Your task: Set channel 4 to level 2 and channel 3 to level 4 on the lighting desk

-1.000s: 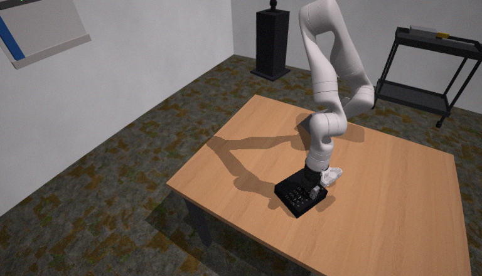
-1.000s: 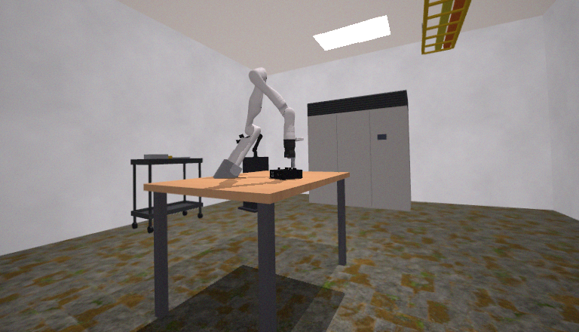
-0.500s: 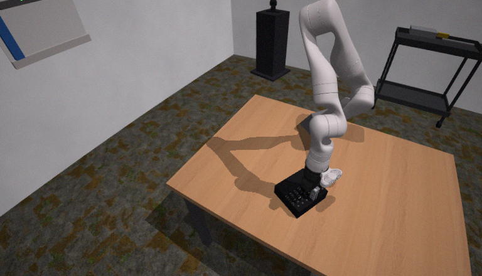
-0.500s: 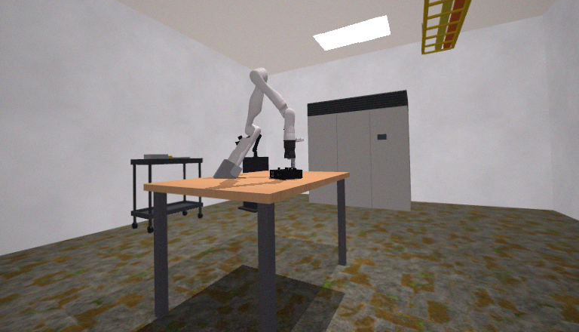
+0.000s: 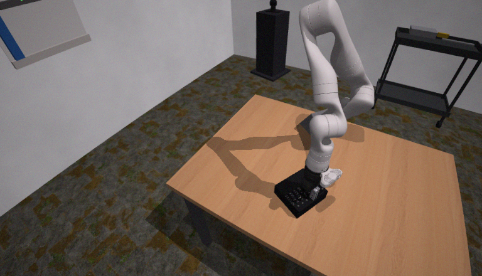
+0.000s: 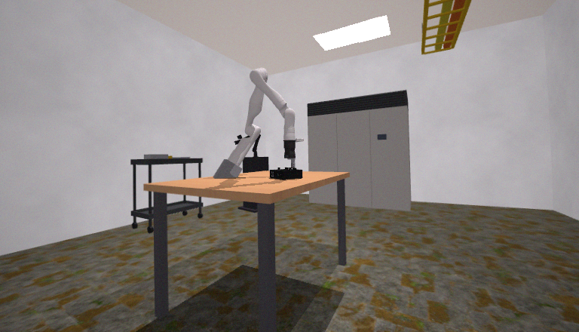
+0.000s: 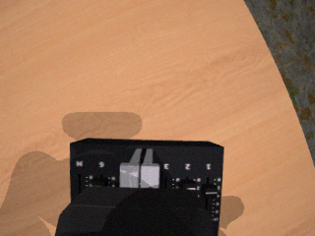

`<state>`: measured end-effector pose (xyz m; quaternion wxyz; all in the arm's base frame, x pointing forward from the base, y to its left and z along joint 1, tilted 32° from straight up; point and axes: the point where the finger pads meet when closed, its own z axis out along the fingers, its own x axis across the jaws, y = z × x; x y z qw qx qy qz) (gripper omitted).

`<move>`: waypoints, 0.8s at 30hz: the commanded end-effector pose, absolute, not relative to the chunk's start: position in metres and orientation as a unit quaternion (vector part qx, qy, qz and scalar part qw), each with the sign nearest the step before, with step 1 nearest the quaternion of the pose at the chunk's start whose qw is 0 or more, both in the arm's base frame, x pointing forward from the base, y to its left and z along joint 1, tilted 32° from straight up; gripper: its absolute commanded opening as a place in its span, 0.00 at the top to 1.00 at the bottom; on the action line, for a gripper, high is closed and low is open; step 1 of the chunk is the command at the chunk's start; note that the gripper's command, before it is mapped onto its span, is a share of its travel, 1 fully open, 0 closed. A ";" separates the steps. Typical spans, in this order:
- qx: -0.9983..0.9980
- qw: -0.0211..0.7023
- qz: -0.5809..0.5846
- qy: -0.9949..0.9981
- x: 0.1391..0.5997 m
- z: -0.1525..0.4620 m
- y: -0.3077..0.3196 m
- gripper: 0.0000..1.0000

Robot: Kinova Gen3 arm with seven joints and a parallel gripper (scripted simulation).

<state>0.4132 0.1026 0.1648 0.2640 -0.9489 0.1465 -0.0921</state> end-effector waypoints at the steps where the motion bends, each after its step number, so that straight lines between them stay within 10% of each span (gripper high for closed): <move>1: -0.949 0.263 -0.093 0.148 0.413 0.164 0.102 1.00; 24: -0.949 0.263 -0.093 0.148 0.411 0.158 0.093 1.00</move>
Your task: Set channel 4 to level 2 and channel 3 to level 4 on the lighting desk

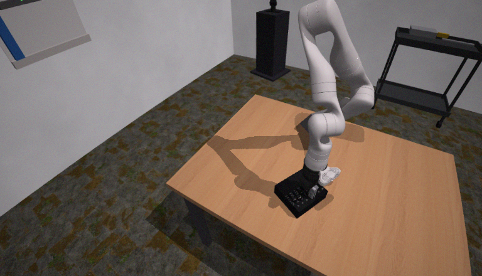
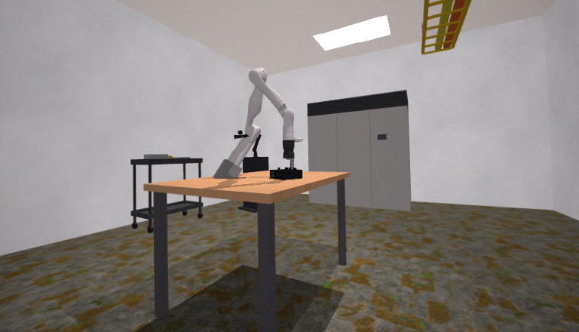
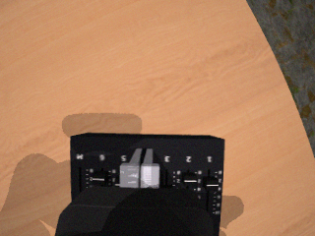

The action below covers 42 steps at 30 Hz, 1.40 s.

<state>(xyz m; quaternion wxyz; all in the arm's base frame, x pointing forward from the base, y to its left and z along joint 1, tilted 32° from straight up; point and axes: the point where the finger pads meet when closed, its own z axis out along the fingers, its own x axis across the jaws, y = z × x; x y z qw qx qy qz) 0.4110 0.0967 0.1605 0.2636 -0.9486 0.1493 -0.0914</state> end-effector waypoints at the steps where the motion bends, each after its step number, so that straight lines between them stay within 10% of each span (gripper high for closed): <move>1: -0.949 0.263 -0.093 0.148 0.411 0.158 0.093 1.00; 42: -0.949 0.263 -0.093 0.148 0.409 0.155 0.089 1.00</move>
